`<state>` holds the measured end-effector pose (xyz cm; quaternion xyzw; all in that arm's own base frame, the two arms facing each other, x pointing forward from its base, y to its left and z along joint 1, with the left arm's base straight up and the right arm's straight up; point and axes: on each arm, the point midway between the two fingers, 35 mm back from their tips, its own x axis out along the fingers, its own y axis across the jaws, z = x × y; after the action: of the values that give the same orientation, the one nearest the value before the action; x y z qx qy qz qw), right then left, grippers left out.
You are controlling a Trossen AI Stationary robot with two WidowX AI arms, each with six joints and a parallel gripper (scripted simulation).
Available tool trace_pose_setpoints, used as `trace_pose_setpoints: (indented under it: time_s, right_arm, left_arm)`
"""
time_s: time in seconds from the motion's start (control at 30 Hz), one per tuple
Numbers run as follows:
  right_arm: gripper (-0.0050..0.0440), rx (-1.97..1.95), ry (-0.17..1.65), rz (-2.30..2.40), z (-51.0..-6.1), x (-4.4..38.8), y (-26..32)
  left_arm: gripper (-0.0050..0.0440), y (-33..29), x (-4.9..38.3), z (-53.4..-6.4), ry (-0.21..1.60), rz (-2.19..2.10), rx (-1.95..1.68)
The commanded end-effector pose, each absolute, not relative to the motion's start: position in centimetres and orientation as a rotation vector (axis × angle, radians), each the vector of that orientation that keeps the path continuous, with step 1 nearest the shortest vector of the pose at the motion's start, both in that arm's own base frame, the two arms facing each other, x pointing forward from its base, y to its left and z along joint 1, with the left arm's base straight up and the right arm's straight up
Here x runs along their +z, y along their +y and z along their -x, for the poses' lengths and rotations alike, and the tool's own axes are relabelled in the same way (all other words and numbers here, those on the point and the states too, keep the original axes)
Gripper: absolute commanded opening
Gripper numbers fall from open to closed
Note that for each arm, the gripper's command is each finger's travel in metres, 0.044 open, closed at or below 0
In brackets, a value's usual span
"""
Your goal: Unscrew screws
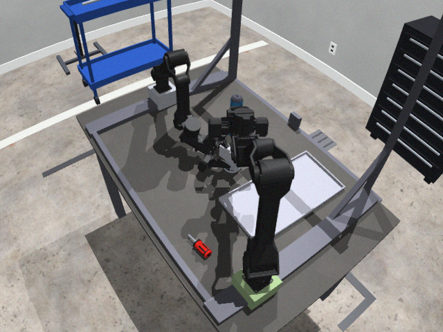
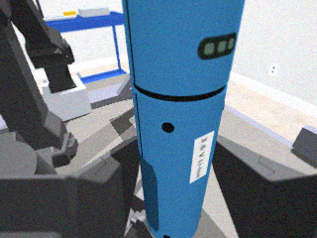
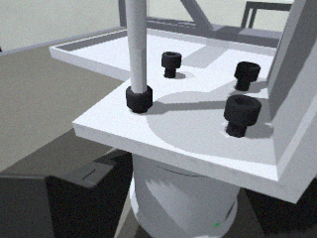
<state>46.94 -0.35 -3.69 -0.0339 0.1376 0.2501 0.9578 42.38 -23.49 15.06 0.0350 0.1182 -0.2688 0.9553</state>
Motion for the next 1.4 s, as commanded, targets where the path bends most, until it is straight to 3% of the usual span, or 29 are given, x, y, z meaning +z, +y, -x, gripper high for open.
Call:
trace_pose_setpoints:
  time_s: [0.0, 0.13, 0.2, 0.3, 0.53, 1.23, 1.37]
  right_arm:
    - [0.0241, 0.507, 0.249, 0.083, -47.4, -2.4, -0.4]
    - [0.0241, 0.507, 0.249, 0.083, -47.4, -2.4, -0.4]
    - [0.0241, 0.507, 0.249, 0.083, -47.4, -2.4, -0.4]
    - [0.0241, 0.507, 0.249, 0.083, -47.4, -2.4, -0.4]
    - [0.0241, 0.507, 0.249, 0.083, -47.4, -2.4, -0.4]
    - [0.0241, 0.507, 0.249, 0.083, -47.4, -2.4, -0.4]
    - [0.0241, 0.507, 0.249, 0.083, -47.4, -2.4, -0.4]
  left_arm:
    - [0.0162, -23.0, 14.4, -42.4, 0.26, -0.077, -0.535]
    - [0.0162, -23.0, 14.4, -42.4, 0.26, -0.077, -0.535]
    - [0.0162, -23.2, 17.4, -42.7, 0.204, -0.059, -0.537]
    - [0.0162, -23.0, 15.0, -42.4, 0.246, -0.063, -0.536]
    - [0.0162, -22.9, 13.9, -42.2, 0.246, -0.066, -0.537]
    - [0.0162, -23.3, 15.3, -42.6, 0.224, -0.063, -0.539]
    - [0.0162, -23.3, 17.3, -42.7, 0.199, -0.058, -0.539]
